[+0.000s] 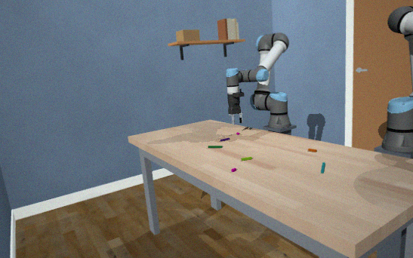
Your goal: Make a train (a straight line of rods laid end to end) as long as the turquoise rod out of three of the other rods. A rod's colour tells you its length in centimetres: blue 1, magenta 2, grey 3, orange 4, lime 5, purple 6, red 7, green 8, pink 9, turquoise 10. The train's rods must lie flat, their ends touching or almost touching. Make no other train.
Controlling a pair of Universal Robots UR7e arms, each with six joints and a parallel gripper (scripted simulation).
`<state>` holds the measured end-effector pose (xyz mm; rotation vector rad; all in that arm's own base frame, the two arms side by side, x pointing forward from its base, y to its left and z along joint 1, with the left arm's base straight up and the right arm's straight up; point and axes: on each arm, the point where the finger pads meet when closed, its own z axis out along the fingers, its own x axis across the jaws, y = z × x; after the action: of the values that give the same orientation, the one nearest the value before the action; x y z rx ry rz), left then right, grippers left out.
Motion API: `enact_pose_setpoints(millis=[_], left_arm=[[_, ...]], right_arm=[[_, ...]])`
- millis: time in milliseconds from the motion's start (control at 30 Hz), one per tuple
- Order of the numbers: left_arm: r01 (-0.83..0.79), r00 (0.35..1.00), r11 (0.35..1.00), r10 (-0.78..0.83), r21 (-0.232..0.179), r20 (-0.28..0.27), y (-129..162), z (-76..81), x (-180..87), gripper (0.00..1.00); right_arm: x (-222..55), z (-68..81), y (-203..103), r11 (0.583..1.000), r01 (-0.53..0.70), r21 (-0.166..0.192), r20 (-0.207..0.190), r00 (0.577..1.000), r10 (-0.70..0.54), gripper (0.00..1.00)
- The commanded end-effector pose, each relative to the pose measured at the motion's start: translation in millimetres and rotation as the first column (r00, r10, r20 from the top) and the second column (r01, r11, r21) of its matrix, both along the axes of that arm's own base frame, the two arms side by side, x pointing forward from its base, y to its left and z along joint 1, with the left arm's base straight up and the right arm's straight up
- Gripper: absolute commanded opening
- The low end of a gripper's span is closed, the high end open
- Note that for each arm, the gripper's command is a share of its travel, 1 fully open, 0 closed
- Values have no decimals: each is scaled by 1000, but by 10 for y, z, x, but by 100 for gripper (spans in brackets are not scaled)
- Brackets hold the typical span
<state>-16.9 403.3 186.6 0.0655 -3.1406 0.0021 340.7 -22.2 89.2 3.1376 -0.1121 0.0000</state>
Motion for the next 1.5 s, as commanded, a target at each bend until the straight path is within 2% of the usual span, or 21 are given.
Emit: enact_pose_setpoints(millis=[0, 267, 300, 1000, 1467], left_arm=[[0, 1000, 1000, 0, 1, 0, 3, 4, 1, 100], [0, 1000, 1000, 0, 1, 0, 3, 4, 1, 100], [0, 1000, 1000, 0, 1, 0, 3, 4, 1, 100], [0, 1000, 1000, 0, 1, 0, 3, 4, 1, 100], [0, 1000, 1000, 0, 1, 0, 3, 4, 1, 100]], right_arm=[[-54, -10, -53, 1000, -19, 2, 2, 1000, 19, 100], [-63, -13, -60, 1000, -21, 2, 2, 1000, 21, 100], [-63, -13, -60, 1000, -21, 2, 2, 1000, 21, 54], [-63, -18, -60, 1000, -21, 2, 2, 1000, 21, 54], [-60, -103, -62, 1000, -22, 2, 1, 1000, 22, 54]])
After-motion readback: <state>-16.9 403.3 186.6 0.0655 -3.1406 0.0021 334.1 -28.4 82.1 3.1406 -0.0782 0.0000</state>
